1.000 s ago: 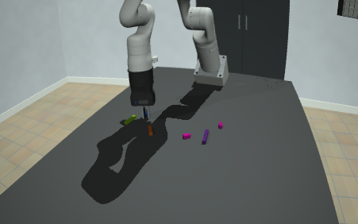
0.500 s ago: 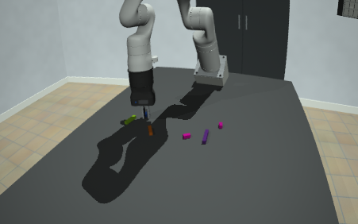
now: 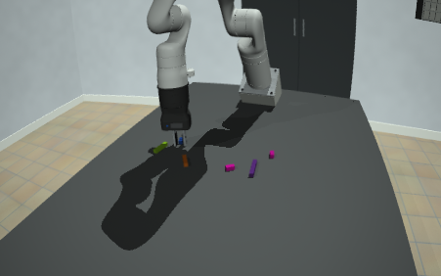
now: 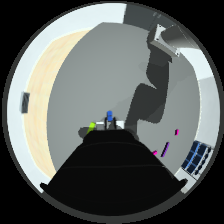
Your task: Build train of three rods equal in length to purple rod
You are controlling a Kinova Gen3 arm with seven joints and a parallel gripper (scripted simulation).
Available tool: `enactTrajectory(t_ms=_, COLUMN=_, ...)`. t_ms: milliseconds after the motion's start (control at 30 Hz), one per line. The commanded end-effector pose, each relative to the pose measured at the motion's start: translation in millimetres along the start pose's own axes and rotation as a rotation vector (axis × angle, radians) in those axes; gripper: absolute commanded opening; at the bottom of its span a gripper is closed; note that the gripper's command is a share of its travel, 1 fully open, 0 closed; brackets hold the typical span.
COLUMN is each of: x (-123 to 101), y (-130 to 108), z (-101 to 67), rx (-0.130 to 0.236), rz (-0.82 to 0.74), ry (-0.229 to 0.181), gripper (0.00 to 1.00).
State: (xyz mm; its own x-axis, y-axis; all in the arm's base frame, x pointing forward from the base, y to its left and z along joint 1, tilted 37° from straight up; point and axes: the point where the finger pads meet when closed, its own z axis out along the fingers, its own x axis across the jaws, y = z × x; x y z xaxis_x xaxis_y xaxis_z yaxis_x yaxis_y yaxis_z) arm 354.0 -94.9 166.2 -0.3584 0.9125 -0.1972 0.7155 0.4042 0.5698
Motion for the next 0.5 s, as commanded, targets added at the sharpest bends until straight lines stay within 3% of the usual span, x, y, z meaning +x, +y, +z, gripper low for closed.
enactTrajectory(t_ms=0, x=-0.2, y=0.2, z=-0.3, rx=-0.001, rz=0.0, ry=-0.001, gripper=0.48)
enactTrajectory(t_ms=33, x=-0.2, y=0.2, z=-0.3, rx=-0.001, rz=0.0, ry=-0.001, gripper=0.54)
enactTrajectory(t_ms=467, x=-0.2, y=0.2, z=-0.3, rx=-0.001, rz=0.0, ry=-0.001, gripper=0.54)
